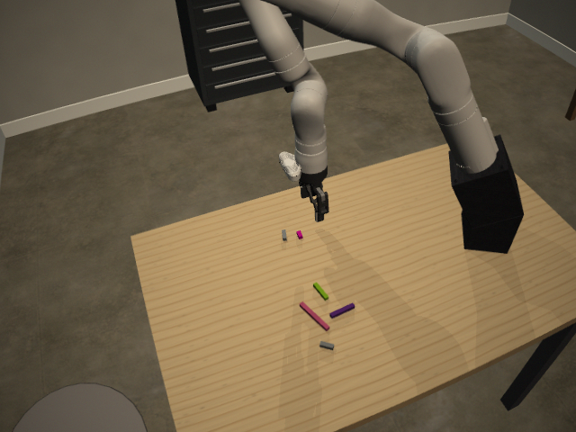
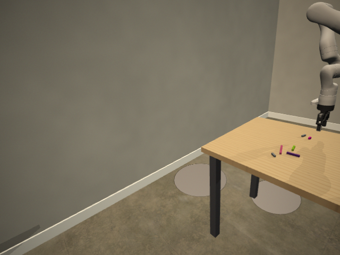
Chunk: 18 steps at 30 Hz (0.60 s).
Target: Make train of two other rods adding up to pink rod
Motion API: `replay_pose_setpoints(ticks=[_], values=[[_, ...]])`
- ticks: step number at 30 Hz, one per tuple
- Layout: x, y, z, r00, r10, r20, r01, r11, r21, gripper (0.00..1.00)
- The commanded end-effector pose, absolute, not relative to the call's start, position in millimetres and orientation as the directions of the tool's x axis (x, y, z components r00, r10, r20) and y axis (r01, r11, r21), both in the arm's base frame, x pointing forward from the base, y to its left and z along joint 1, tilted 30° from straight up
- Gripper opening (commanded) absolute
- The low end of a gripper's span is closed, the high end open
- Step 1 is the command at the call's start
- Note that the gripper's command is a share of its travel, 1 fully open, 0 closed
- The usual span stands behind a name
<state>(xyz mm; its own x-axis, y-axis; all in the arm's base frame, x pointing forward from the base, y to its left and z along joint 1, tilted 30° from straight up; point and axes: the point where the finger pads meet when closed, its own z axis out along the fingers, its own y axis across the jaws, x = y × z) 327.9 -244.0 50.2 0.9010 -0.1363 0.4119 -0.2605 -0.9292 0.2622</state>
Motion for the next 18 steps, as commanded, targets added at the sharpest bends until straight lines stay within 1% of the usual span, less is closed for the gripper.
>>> replay_pose_setpoints(ticks=[1,18], values=[[352.7,-245.3,62.7,0.898,-0.123,0.423,-0.251,-0.931,0.264,1.0],[357.0,-248.6,65.9,0.895,-0.12,0.43,-0.255,-0.928,0.272,1.0]])
